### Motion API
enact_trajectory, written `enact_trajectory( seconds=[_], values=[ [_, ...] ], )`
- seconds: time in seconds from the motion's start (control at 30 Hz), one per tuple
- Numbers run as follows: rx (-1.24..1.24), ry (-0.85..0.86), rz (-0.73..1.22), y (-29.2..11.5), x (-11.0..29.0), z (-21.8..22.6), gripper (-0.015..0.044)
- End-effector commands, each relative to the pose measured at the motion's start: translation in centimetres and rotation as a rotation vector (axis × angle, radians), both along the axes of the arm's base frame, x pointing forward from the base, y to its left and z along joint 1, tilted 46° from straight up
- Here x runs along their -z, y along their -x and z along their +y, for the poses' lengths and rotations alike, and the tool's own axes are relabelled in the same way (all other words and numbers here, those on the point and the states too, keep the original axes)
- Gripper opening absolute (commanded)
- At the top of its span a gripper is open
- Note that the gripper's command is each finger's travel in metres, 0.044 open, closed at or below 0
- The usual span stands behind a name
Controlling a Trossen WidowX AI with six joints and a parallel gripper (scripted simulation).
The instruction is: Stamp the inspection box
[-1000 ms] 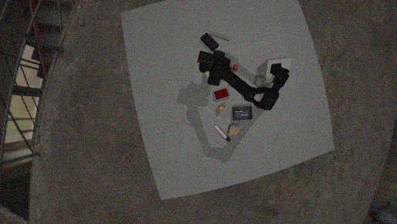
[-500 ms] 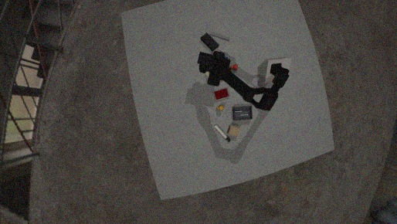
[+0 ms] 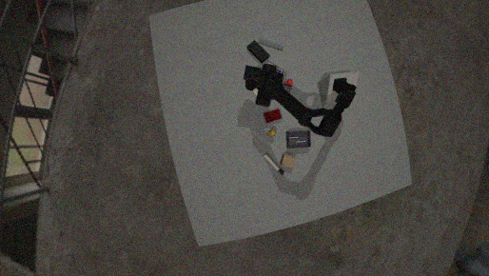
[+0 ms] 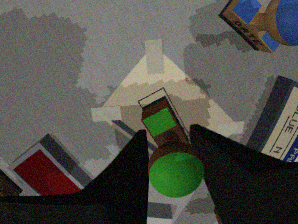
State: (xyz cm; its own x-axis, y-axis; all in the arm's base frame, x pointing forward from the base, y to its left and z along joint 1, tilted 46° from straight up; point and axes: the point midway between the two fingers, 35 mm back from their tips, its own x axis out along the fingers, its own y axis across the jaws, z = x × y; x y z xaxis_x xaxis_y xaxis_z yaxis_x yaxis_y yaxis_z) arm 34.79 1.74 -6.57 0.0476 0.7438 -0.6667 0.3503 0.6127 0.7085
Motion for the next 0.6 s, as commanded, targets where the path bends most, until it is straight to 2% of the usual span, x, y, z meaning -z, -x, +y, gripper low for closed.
enact_trajectory(
  seconds=[0.0,0.57],
  values=[
    [0.003,-0.003,0.003,0.07,0.19,0.24,0.0000],
    [0.003,-0.004,0.002,0.13,0.60,0.73,0.0000]
  ],
)
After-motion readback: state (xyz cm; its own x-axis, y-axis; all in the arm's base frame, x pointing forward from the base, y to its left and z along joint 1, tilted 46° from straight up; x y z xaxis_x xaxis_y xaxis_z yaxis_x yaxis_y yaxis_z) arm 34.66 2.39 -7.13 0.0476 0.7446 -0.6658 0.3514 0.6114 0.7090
